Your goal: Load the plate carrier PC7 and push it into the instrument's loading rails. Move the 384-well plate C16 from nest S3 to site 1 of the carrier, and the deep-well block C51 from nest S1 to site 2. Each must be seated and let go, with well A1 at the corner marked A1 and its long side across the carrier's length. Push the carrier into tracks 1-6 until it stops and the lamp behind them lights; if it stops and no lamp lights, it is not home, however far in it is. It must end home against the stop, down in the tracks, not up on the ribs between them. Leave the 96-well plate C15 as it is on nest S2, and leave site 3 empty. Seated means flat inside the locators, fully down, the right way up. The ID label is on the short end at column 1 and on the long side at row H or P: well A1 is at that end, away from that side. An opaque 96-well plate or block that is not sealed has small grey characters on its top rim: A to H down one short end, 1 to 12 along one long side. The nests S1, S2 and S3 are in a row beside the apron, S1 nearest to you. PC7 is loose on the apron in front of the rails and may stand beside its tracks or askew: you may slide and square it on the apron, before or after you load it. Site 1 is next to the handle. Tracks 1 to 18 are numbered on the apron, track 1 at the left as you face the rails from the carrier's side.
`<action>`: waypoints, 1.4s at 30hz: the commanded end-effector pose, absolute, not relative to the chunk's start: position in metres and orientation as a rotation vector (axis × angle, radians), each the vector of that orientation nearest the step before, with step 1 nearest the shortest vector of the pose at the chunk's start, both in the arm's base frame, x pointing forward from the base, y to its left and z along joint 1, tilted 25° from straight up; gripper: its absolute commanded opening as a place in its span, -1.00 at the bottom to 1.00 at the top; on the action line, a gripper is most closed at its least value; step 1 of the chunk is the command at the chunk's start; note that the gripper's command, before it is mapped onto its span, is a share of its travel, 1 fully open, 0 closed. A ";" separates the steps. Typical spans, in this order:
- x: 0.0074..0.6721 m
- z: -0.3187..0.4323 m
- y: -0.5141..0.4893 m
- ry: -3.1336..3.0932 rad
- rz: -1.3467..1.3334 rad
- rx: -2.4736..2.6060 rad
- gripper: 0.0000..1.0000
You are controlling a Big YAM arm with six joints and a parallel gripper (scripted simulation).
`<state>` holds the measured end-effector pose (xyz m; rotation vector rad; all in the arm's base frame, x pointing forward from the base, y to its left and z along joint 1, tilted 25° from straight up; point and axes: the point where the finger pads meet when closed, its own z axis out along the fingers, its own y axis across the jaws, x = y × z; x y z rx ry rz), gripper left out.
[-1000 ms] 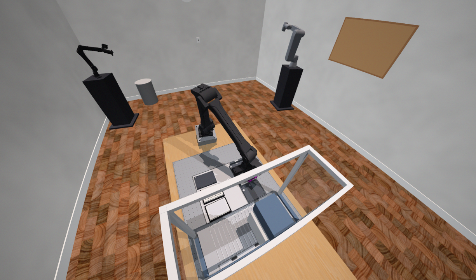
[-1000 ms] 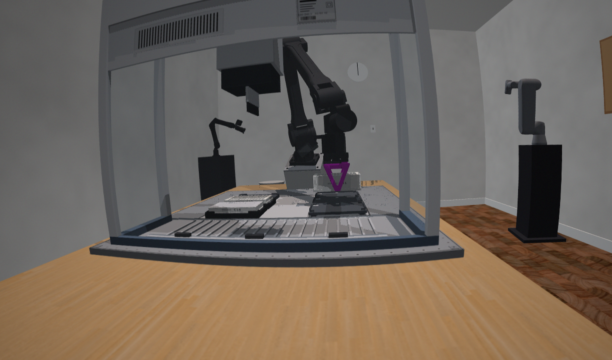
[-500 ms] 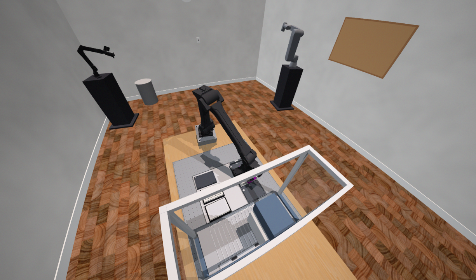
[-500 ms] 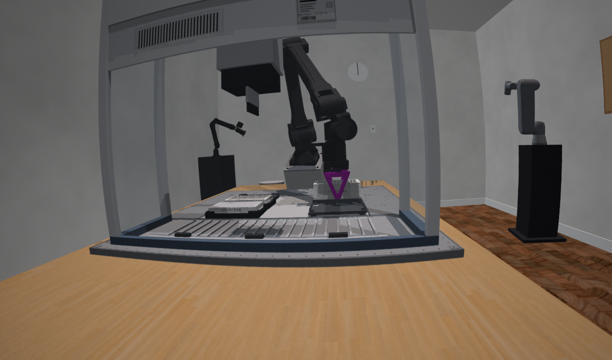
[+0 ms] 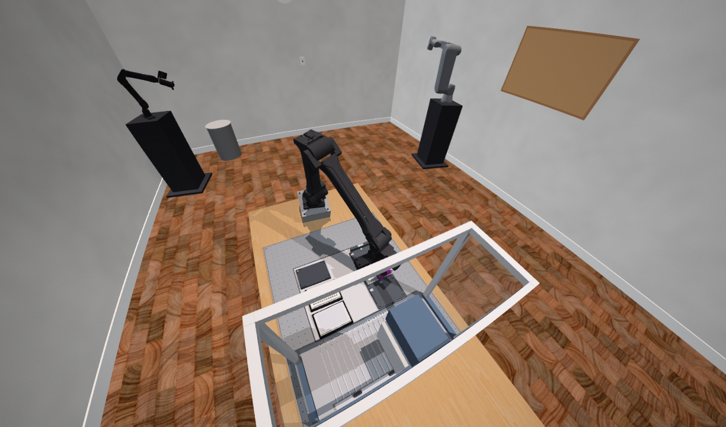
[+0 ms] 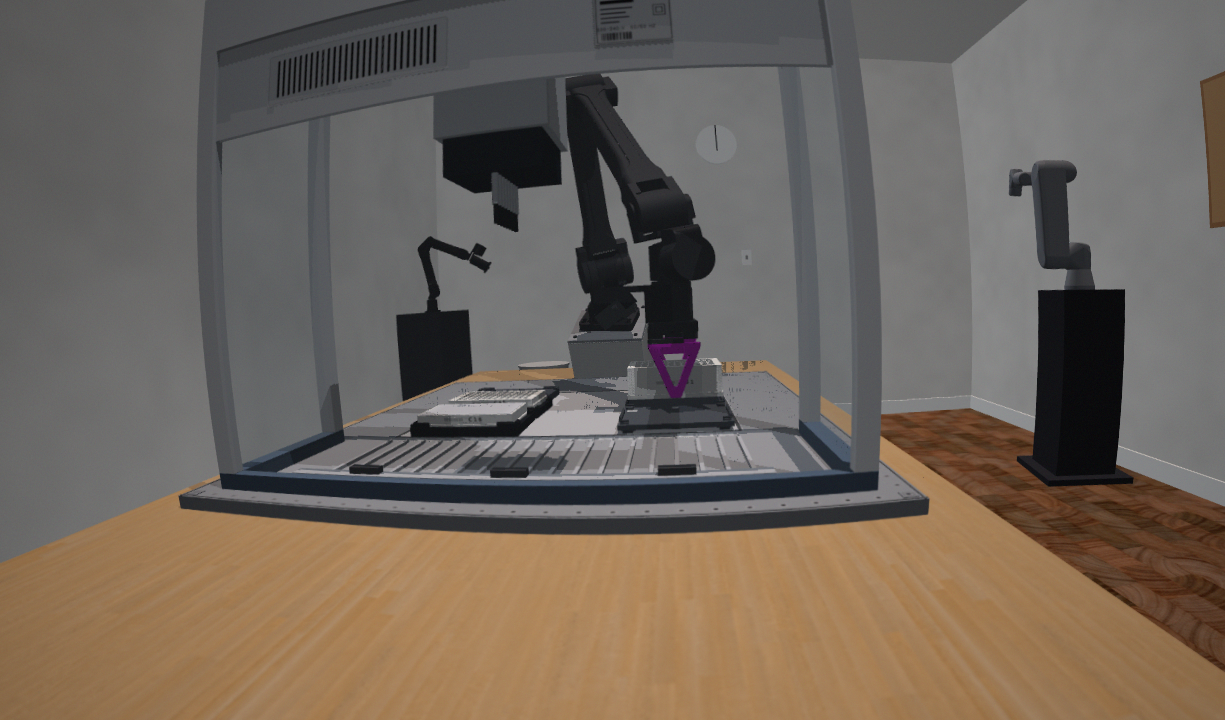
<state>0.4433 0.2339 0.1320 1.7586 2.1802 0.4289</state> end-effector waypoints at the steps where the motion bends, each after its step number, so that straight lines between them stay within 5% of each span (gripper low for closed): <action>1: 0.453 0.156 0.230 2.139 0.505 1.750 -1.00; 42: 0.458 0.136 0.232 2.152 0.473 1.756 -1.00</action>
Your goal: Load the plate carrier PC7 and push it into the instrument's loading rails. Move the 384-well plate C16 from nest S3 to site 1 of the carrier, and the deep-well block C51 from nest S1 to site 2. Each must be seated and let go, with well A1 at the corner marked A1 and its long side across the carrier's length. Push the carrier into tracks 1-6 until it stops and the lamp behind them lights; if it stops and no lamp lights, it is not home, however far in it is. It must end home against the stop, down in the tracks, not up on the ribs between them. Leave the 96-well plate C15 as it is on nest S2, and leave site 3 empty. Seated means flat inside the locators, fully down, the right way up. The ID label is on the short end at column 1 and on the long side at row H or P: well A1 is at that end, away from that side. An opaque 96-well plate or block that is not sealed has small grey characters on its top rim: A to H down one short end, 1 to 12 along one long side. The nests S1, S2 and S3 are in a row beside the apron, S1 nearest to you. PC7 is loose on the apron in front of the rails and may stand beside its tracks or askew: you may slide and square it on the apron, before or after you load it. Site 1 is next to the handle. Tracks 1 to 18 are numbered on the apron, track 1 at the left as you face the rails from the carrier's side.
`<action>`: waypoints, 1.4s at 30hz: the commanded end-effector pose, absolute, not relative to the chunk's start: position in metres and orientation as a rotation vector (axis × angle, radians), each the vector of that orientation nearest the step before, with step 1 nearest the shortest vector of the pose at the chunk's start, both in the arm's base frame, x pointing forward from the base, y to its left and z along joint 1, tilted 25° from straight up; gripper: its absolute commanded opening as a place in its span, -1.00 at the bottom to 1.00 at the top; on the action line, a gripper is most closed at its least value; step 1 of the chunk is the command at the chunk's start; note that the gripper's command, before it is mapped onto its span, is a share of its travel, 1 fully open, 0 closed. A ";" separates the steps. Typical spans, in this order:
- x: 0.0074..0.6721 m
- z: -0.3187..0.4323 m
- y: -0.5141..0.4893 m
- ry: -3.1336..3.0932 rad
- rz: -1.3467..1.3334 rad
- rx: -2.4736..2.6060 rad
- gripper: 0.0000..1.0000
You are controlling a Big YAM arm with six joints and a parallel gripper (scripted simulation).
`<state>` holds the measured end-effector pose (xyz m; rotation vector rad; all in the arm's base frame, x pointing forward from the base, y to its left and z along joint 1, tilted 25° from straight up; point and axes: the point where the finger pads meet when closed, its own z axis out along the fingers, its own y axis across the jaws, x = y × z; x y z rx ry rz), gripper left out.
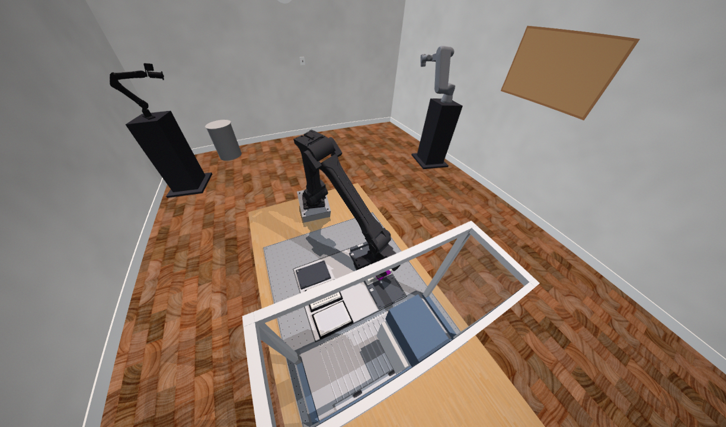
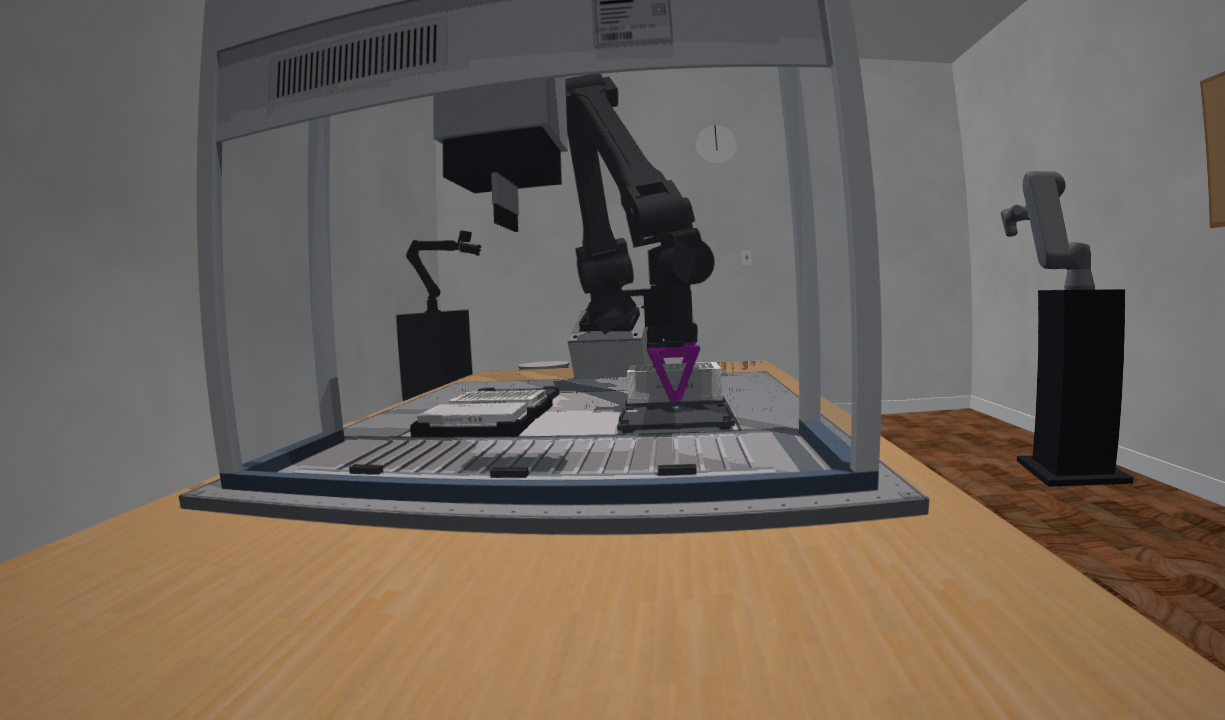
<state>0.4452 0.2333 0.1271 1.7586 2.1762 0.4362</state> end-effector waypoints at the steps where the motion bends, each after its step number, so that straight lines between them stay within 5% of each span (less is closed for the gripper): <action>1: 0.458 0.136 0.232 2.152 0.473 1.756 -1.00; 42: 0.456 0.133 0.231 2.151 0.473 1.758 -1.00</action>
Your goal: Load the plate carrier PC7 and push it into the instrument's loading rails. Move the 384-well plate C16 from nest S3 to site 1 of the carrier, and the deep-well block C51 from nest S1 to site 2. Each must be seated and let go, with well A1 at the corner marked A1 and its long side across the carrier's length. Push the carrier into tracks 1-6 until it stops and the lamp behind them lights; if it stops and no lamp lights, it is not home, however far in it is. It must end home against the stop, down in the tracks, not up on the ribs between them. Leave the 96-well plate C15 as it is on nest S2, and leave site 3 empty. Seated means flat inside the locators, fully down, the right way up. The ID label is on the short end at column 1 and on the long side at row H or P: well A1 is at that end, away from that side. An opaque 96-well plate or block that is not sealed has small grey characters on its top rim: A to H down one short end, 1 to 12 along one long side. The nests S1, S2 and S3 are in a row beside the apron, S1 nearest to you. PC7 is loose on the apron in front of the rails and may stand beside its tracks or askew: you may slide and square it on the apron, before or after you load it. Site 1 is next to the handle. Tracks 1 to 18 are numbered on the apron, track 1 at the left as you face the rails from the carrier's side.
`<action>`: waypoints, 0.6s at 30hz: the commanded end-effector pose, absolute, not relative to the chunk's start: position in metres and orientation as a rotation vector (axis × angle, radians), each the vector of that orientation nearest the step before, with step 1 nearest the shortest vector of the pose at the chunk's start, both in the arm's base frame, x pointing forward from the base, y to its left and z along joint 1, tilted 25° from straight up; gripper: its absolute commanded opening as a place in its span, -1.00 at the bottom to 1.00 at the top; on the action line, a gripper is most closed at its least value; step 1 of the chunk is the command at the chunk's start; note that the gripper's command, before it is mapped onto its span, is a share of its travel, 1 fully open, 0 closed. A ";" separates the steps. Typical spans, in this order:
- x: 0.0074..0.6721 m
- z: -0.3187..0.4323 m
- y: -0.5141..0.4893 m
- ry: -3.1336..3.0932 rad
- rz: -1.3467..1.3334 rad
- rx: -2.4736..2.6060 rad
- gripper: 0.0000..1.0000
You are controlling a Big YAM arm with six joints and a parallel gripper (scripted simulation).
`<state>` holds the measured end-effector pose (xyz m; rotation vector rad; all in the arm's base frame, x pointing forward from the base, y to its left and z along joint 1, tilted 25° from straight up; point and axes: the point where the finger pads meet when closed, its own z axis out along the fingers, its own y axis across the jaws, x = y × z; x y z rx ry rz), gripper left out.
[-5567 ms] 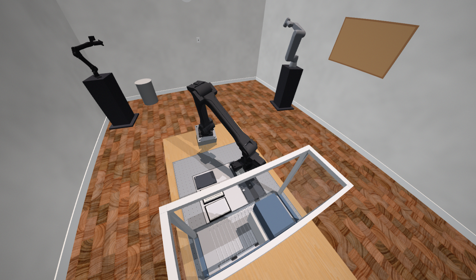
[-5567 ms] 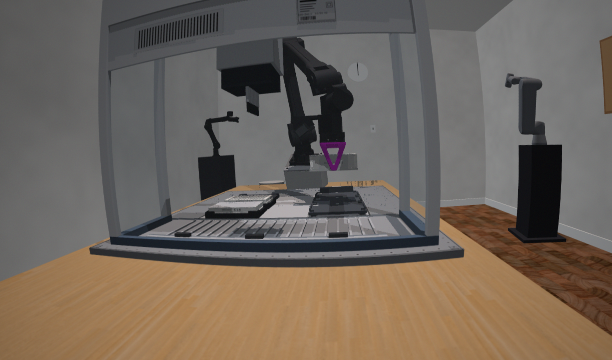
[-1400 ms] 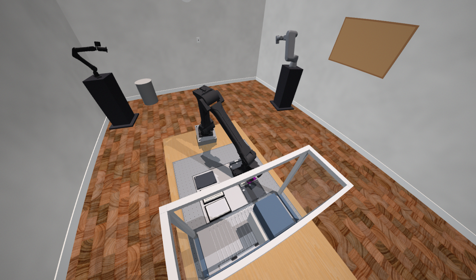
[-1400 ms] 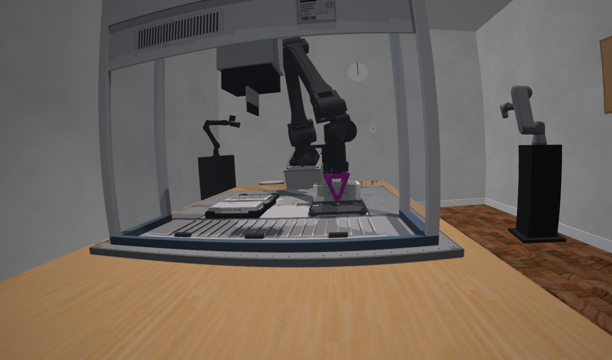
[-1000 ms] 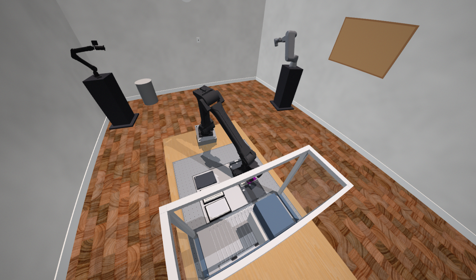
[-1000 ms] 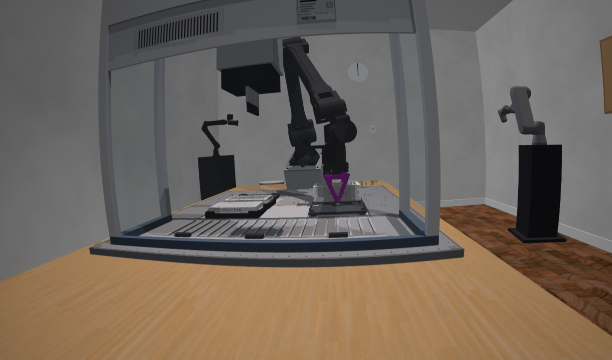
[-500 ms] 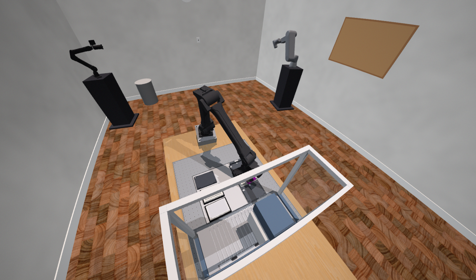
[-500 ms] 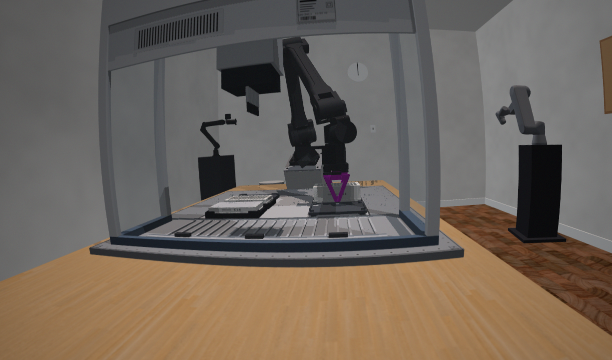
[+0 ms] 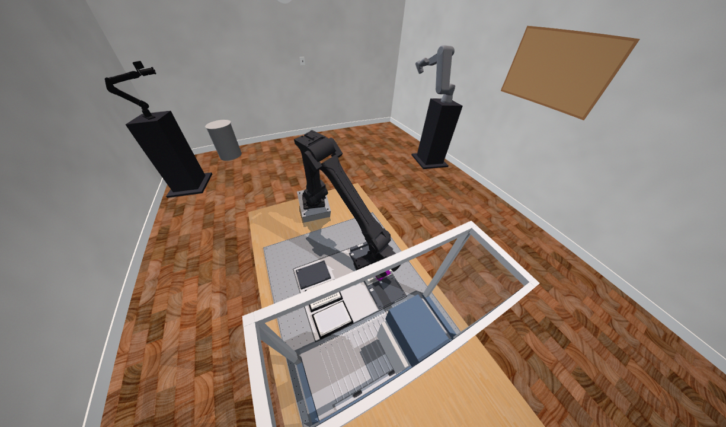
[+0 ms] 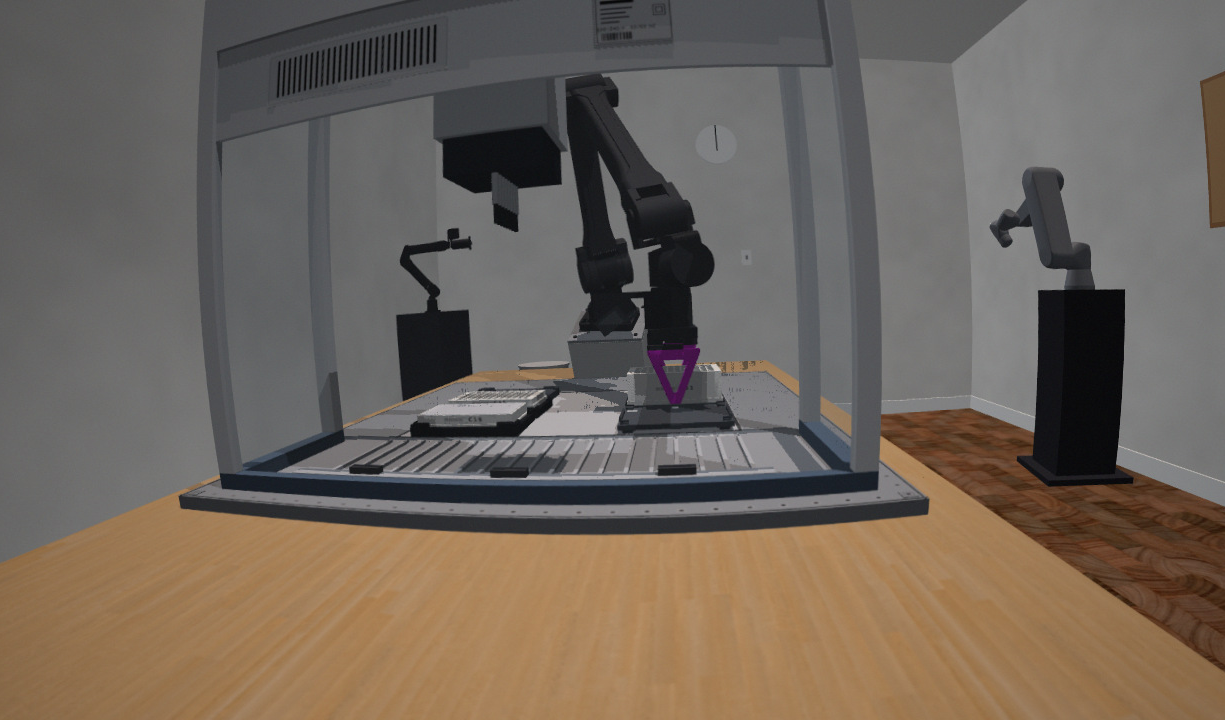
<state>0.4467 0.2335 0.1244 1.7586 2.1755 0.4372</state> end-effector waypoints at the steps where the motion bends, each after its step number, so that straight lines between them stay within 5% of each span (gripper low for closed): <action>1: 0.456 0.133 0.231 2.151 0.473 1.758 -1.00; 4: 0.456 0.133 0.230 2.151 0.472 1.758 -1.00; 5: 0.455 0.140 0.237 2.155 0.483 1.750 0.92; 18: 0.455 0.140 0.237 2.155 0.483 1.750 0.92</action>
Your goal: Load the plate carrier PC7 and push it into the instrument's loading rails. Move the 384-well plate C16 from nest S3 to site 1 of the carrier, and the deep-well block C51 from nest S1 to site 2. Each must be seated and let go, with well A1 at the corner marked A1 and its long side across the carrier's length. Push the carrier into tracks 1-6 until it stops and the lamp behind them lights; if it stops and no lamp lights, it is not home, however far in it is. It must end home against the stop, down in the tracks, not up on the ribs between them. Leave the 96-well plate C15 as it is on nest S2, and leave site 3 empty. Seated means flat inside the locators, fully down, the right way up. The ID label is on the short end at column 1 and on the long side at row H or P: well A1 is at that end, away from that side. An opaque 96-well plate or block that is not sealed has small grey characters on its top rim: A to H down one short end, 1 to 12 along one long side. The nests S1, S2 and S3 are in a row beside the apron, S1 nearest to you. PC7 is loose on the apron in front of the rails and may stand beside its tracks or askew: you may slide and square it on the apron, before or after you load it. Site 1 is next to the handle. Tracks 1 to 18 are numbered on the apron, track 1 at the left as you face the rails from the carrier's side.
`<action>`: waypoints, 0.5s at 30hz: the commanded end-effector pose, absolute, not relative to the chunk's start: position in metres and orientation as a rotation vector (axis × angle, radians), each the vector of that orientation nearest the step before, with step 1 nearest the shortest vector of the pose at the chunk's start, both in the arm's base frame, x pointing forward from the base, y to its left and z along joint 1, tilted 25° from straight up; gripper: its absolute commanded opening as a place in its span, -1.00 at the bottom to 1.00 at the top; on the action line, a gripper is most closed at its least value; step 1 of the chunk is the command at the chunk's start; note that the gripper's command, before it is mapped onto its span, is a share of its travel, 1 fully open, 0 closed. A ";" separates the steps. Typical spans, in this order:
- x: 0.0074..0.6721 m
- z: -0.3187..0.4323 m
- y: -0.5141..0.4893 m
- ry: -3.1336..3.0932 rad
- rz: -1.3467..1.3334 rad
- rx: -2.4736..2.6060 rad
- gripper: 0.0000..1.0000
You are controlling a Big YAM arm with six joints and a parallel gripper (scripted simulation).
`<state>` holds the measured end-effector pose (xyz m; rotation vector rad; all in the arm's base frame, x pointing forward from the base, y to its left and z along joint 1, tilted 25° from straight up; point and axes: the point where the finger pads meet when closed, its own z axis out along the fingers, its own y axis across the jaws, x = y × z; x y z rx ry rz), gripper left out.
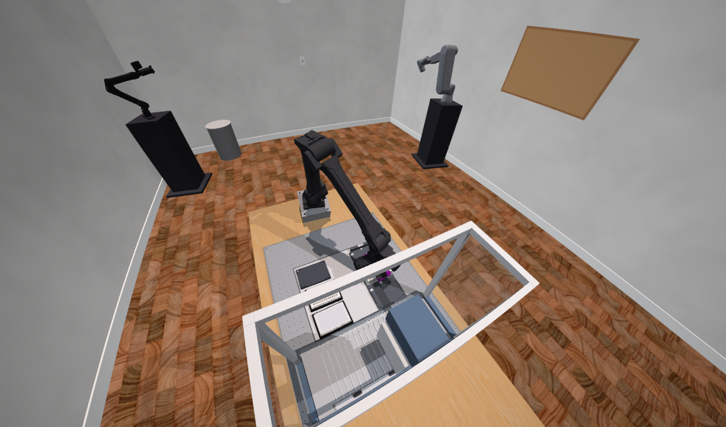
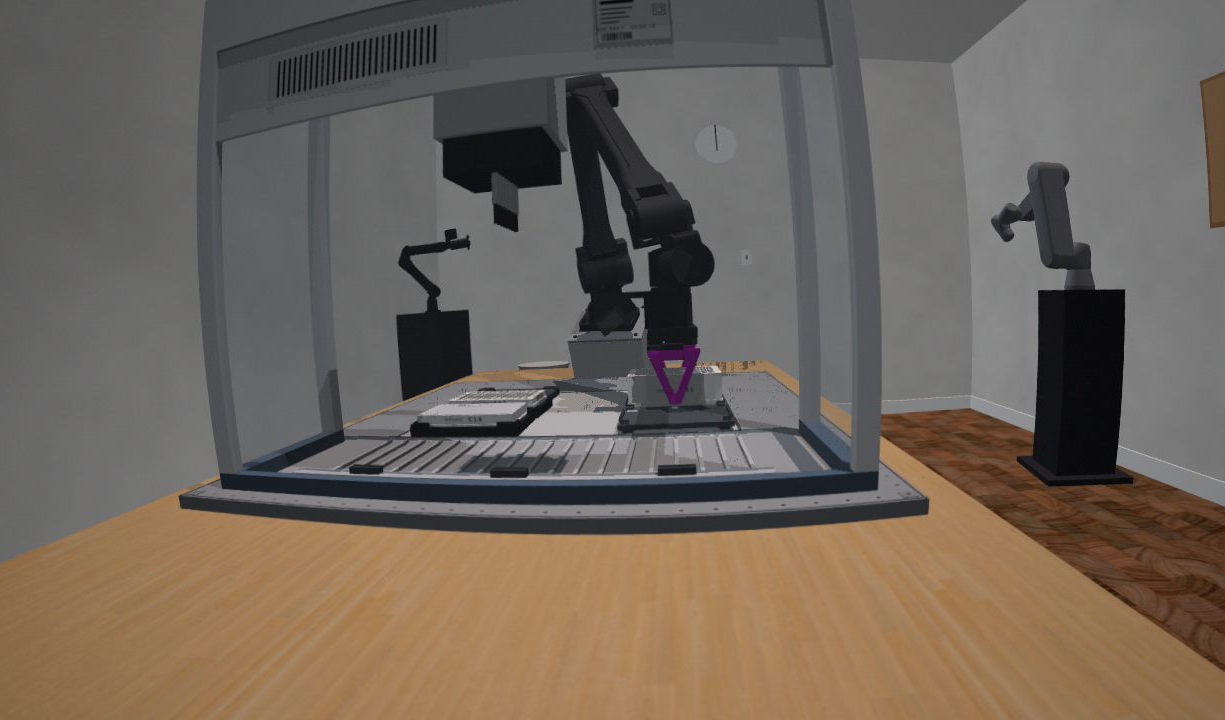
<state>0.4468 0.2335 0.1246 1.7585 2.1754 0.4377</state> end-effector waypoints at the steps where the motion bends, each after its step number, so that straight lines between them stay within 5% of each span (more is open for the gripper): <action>1: 0.455 0.140 0.237 2.155 0.483 1.750 0.92; 15: 0.443 0.188 0.243 2.140 0.530 1.741 0.92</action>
